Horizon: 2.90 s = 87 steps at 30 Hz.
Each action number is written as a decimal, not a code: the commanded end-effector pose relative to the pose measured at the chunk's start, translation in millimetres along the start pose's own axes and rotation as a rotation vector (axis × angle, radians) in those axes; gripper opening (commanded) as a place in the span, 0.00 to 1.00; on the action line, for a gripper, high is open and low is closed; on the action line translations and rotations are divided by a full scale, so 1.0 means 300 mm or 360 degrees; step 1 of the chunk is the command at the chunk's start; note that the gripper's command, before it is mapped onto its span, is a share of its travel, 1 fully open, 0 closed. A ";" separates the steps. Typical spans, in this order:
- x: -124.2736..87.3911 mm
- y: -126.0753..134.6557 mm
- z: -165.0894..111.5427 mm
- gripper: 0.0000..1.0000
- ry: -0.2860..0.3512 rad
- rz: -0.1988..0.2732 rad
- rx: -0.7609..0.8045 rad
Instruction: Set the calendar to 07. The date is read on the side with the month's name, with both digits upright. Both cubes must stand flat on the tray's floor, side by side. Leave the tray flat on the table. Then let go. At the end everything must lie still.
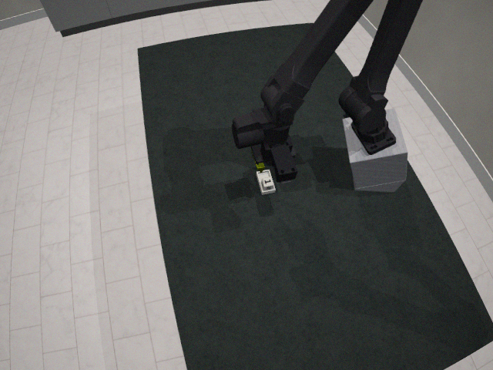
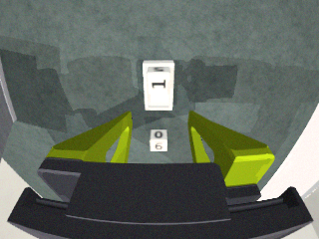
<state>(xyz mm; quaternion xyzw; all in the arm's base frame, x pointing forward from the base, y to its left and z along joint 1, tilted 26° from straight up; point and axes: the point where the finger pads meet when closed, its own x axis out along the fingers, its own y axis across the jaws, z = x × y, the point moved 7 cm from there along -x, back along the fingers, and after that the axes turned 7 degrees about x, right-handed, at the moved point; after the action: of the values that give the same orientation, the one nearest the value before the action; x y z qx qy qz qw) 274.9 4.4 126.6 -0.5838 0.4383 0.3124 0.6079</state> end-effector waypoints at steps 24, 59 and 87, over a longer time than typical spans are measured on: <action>-0.024 -0.045 -0.008 1.00 -0.0005 -0.0050 0.0079; 0.010 -0.100 -0.135 1.00 -0.0027 -0.0050 0.1686; 0.029 -0.111 -0.249 1.00 -0.0041 -0.0047 0.2993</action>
<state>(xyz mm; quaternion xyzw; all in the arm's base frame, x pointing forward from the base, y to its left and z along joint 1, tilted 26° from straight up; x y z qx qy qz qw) 278.2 -65.8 122.0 0.0852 0.5291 -0.1271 0.8346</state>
